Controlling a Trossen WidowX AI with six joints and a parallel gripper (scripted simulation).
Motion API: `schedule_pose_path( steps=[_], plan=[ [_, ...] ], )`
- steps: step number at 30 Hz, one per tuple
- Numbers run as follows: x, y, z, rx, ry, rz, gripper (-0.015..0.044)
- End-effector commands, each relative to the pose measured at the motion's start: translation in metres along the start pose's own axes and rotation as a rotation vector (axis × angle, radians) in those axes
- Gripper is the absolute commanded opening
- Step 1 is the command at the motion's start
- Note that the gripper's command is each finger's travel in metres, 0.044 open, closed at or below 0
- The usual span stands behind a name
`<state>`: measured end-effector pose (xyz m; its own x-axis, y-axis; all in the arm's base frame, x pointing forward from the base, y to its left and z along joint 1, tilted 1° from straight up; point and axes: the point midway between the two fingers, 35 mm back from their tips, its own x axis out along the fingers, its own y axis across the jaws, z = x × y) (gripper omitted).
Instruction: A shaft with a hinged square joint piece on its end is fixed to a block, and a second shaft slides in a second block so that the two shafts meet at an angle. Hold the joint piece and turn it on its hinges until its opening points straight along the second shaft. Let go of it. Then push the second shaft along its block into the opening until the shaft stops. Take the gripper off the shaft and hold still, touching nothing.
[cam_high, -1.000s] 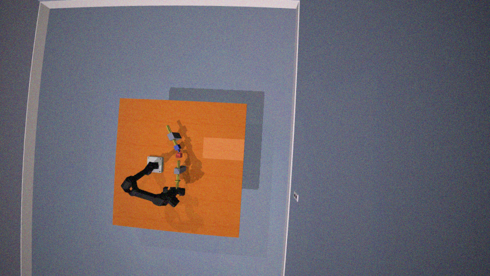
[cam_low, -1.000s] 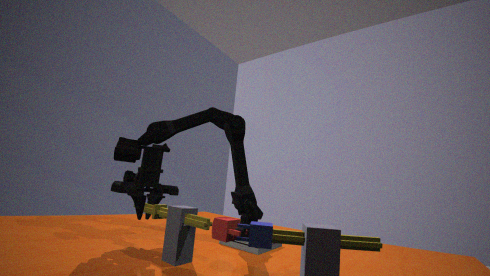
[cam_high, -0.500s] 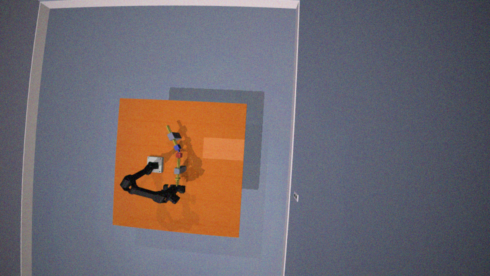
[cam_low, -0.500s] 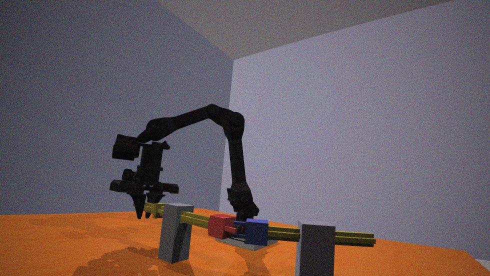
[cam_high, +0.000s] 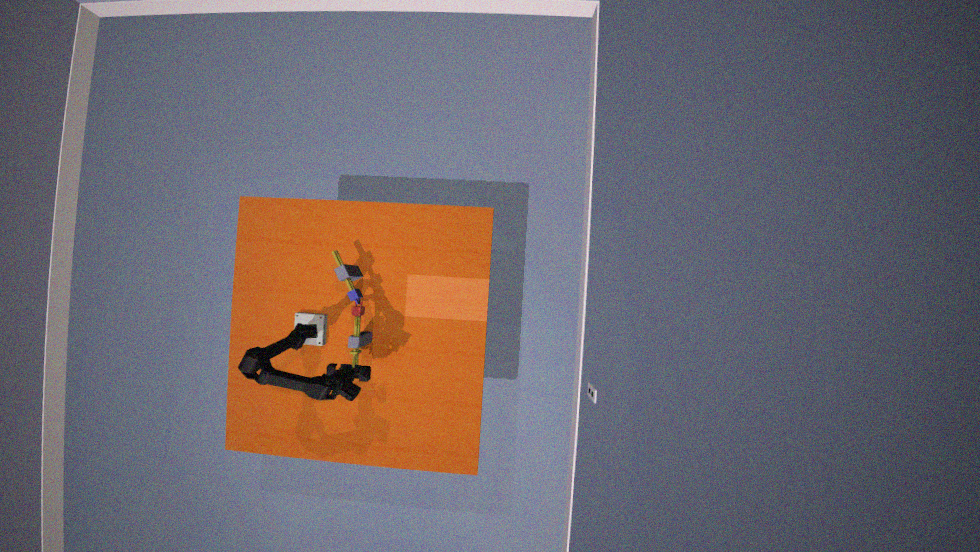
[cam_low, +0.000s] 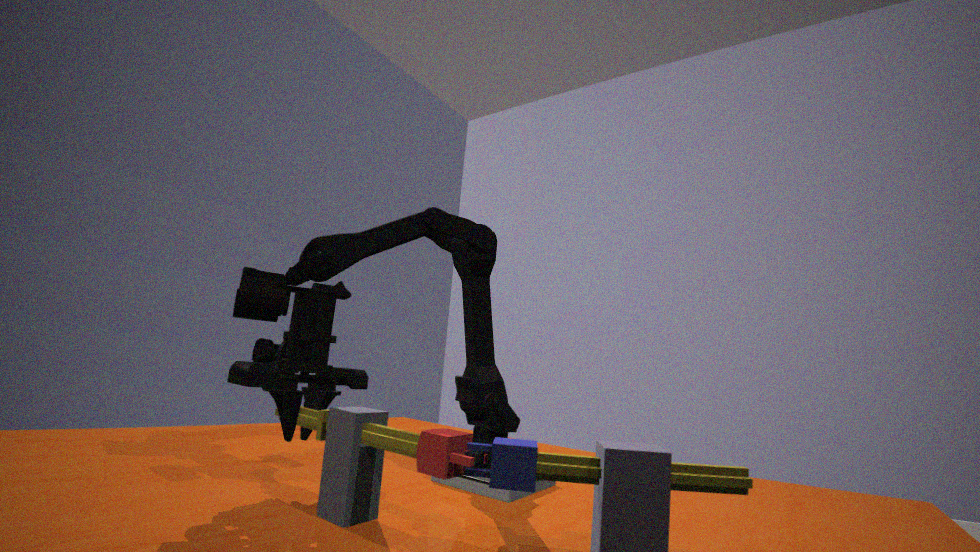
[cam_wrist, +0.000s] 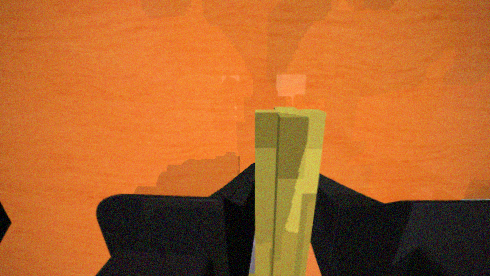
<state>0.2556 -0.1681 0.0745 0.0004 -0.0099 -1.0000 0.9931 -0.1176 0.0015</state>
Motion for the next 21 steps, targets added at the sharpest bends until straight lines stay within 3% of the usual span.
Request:
schedule_pose_path(
  steps=[1, 21],
  plan=[
    [0.001, 0.0, -0.007, 0.001, 0.001, 0.004, 0.0],
    [0.0, 0.0, -0.02, 0.002, 0.0, 0.0, 0.0]
  ],
)
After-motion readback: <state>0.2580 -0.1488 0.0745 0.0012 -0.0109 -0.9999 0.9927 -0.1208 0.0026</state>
